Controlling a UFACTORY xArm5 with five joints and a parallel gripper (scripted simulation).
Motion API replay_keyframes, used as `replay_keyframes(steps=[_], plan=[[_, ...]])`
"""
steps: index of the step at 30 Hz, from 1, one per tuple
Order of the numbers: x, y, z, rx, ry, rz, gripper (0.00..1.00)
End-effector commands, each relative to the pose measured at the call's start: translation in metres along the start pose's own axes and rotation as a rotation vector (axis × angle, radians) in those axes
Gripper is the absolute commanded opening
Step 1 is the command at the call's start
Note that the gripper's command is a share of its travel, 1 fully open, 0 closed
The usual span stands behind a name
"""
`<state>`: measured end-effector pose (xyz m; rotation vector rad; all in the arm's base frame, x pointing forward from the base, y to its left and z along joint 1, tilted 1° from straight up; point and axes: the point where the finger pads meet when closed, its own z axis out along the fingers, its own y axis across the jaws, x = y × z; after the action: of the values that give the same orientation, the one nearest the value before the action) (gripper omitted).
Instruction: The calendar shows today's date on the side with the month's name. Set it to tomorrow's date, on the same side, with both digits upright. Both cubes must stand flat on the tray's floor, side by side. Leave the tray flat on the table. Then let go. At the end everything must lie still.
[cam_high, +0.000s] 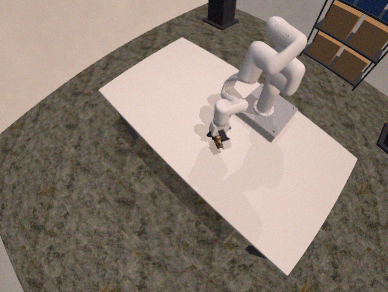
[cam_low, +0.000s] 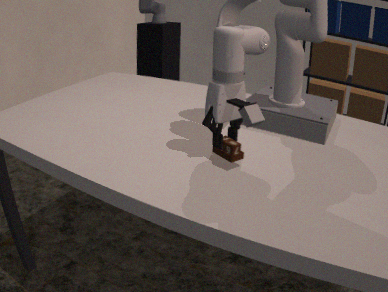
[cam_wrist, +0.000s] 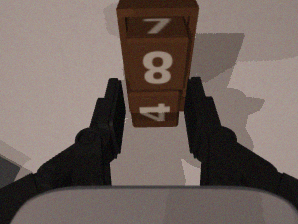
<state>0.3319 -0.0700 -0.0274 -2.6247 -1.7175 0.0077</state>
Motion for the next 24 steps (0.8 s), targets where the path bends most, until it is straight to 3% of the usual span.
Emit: replay_keyframes(steps=[1, 9, 24], plan=[[0.000, 0.001, -0.001, -0.003, 0.001, 0.000, 0.47], [0.001, 0.001, -0.011, -0.003, 0.001, 0.000, 0.47], [0.001, 0.001, -0.075, -0.003, 0.001, 0.000, 0.47]])
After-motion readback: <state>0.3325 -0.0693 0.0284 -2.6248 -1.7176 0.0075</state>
